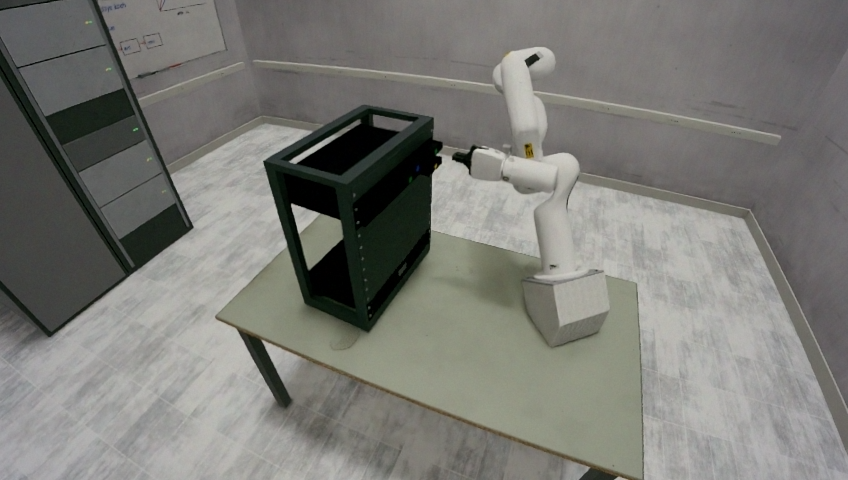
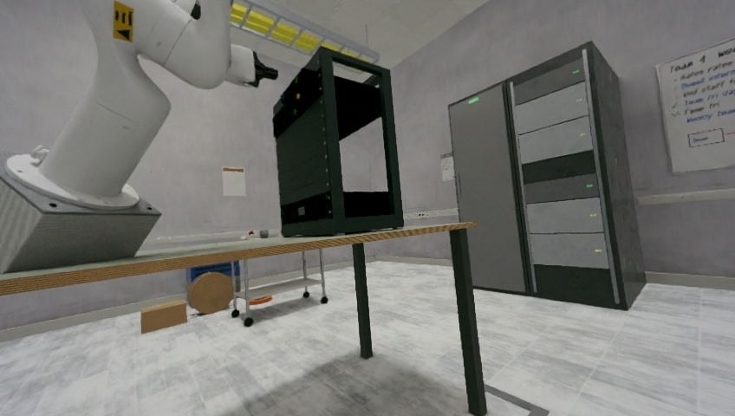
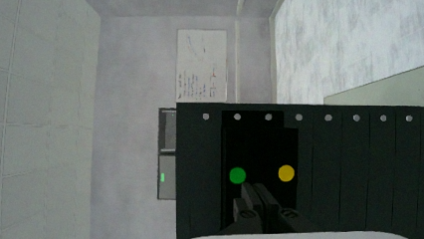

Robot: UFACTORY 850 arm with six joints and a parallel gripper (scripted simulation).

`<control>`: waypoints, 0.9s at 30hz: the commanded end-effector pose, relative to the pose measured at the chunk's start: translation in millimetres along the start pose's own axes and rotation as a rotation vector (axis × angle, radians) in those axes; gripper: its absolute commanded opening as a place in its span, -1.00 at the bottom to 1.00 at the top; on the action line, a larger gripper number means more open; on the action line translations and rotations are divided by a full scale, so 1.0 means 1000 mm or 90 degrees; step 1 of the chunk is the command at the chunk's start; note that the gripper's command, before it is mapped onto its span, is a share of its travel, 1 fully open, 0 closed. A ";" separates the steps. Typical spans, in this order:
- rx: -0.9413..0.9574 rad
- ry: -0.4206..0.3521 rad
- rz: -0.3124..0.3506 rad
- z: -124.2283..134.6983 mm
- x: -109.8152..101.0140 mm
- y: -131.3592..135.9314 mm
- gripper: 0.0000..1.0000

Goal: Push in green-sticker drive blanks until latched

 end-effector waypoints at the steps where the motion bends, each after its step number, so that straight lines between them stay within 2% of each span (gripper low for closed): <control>1: 0.000 0.000 0.000 -0.002 0.000 -0.002 -1.00; 5: 0.000 0.000 0.001 -0.002 0.008 -0.002 -1.00; 10: 0.000 0.000 0.000 -0.002 0.034 -0.002 -1.00; 12: 0.000 0.000 0.000 -0.002 0.034 -0.002 -1.00; 16: 0.000 0.000 0.000 -0.002 0.051 -0.002 -1.00; 27: 0.000 0.000 0.000 -0.002 0.053 -0.002 -1.00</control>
Point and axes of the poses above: the point where the finger pads meet when closed, its own x axis out along the fingers, its own y axis across the jaws, z = x × y, the point moved 4 cm from there along -x, back along the fingers
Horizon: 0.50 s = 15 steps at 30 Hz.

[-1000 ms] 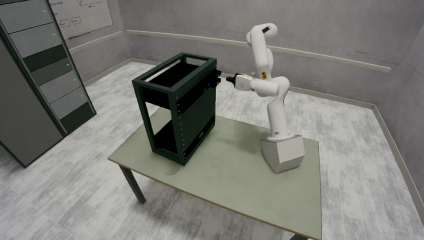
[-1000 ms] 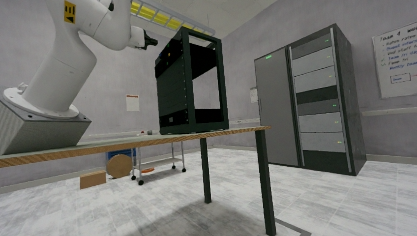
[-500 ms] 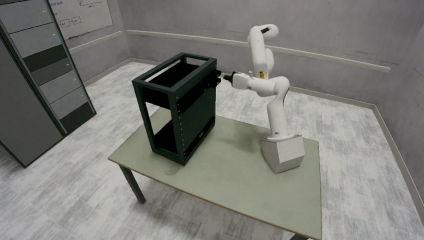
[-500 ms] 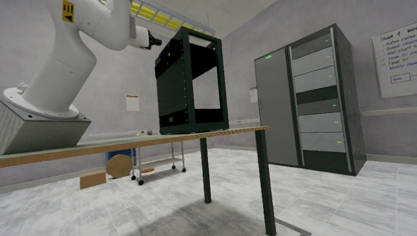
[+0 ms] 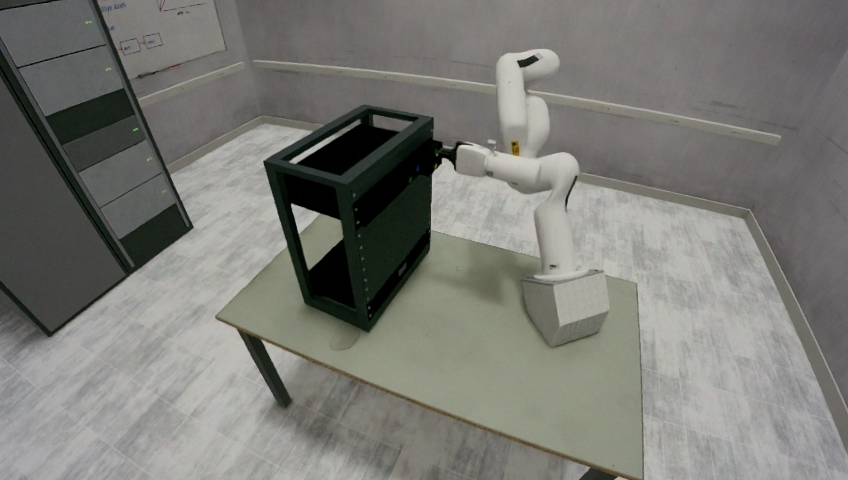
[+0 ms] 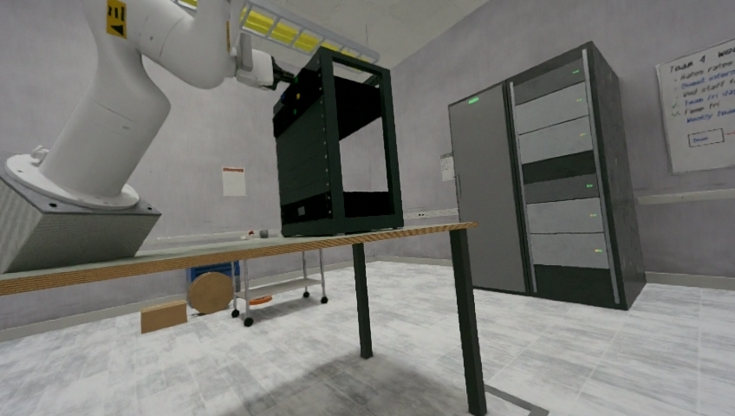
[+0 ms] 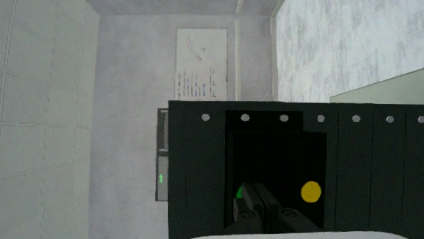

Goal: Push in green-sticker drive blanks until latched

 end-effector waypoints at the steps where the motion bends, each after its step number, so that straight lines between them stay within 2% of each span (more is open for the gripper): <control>1: 0.001 0.000 0.000 0.000 0.001 0.000 -1.00; 15: 0.001 0.000 0.000 0.000 0.006 -0.001 -1.00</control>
Point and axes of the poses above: the point where the finger pads meet when closed, its own x axis out along the fingers, its own y axis across the jaws, z = x × y, the point moved 4 cm from there along -x, back along the fingers
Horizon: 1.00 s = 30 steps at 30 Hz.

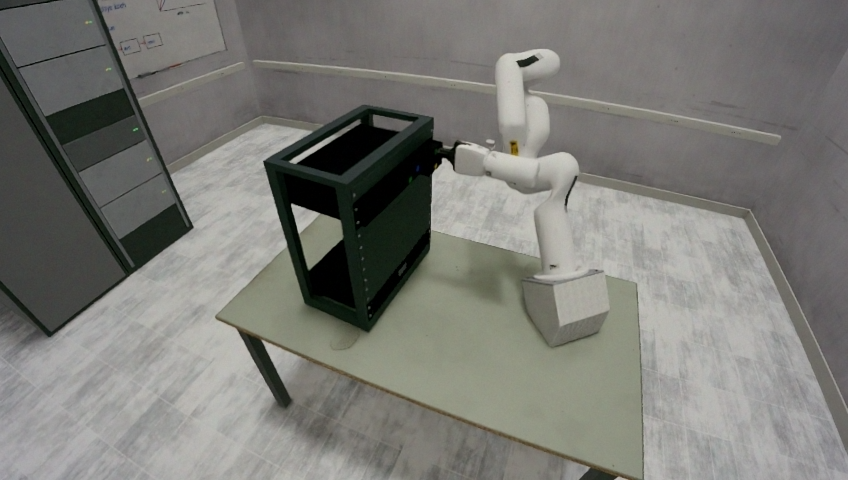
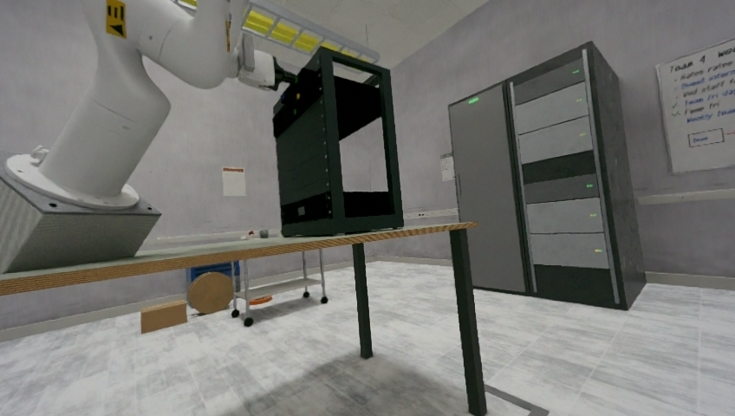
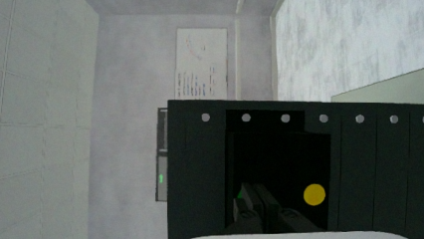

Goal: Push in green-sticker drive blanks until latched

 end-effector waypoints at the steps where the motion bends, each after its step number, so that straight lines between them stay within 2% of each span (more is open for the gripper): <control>1: 0.001 0.000 0.000 0.000 0.001 -0.001 -1.00; 30: 0.001 0.000 0.000 0.000 0.012 -0.001 -1.00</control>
Point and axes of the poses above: the point where the finger pads meet when closed, its own x axis out along the fingers, its own y axis across the jaws, z = x × y, the point moved 4 cm from there along -x, back along the fingers
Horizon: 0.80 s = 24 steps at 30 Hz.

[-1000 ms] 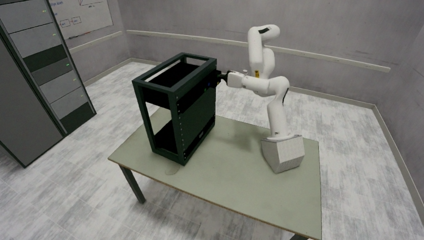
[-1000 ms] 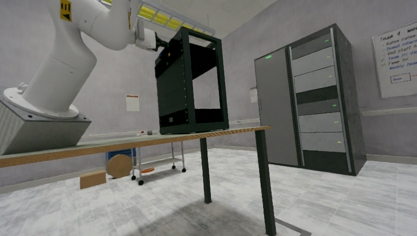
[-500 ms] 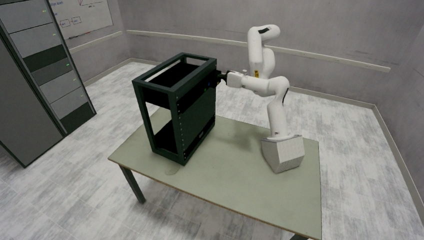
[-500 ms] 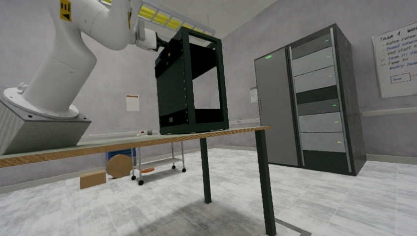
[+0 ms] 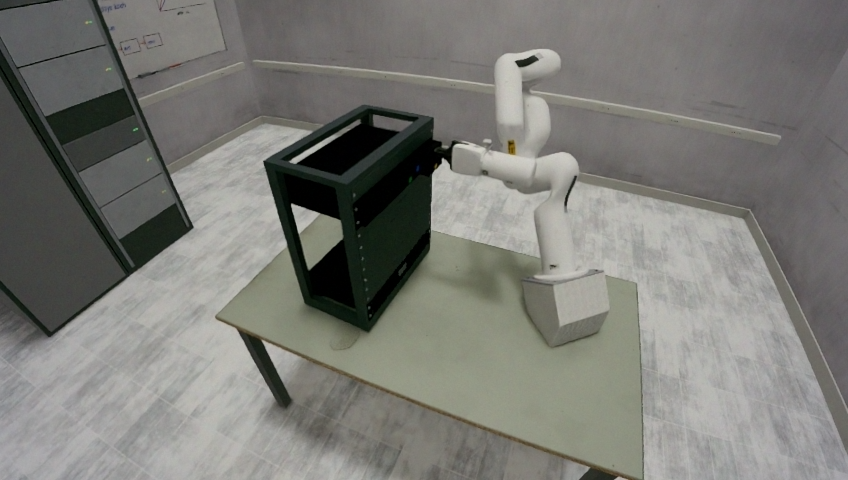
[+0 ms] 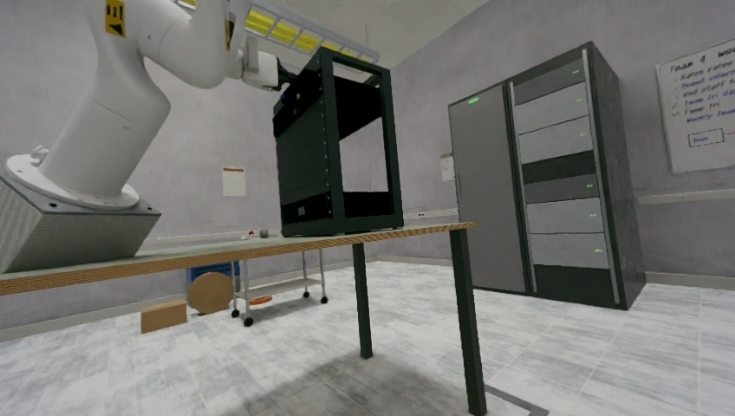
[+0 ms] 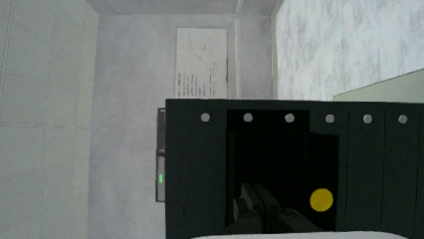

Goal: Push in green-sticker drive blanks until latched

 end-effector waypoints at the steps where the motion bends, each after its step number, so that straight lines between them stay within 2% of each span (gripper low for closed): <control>1: 0.001 0.000 0.000 0.000 0.003 -0.001 -1.00; 24: 0.001 0.000 0.000 0.000 0.018 -0.001 -1.00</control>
Point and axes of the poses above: the point where the finger pads meet when closed, its own x axis out along the fingers, its own y axis across the jaws, z = x × y, the point moved 4 cm from there along -x, back along the fingers
